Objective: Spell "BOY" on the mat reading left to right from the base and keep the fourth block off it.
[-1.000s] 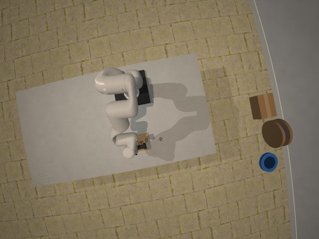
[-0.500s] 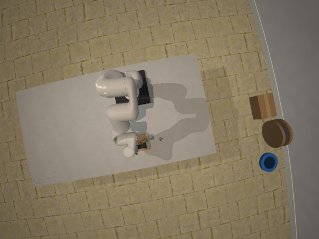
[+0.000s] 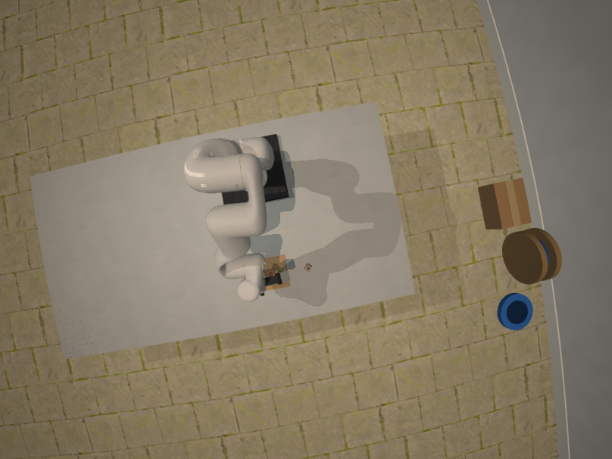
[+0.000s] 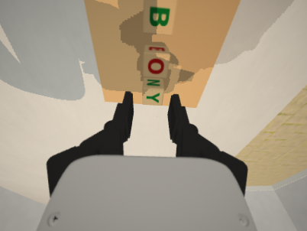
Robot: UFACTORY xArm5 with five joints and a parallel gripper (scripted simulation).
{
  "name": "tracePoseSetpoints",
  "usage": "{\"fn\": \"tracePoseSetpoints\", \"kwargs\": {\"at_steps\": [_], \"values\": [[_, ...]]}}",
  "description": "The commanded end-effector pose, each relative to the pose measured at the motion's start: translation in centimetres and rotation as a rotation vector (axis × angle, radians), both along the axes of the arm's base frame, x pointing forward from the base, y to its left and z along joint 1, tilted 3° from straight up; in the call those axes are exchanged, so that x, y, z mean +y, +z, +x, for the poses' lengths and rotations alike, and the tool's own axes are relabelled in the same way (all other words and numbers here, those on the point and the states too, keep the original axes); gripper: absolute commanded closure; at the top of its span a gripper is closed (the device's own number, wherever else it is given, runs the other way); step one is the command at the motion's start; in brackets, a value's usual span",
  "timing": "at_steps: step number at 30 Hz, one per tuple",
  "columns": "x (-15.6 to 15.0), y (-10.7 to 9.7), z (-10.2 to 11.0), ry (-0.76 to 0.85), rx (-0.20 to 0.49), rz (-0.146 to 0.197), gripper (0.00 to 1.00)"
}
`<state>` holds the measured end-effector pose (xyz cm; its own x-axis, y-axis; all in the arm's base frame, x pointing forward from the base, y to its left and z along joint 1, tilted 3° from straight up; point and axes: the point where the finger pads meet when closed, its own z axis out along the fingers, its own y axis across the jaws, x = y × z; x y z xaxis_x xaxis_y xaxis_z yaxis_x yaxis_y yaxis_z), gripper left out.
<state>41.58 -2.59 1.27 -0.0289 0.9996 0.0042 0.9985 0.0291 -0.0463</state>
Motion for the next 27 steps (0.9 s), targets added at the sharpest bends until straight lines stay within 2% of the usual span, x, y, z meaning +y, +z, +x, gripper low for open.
{"fn": "tracePoseSetpoints", "kwargs": {"at_steps": [1,27], "values": [[-0.02,-0.32,0.14,0.0,-0.004,0.0,0.55],[-0.03,-0.56,0.13,0.0,-0.004,0.0,0.55]]}}
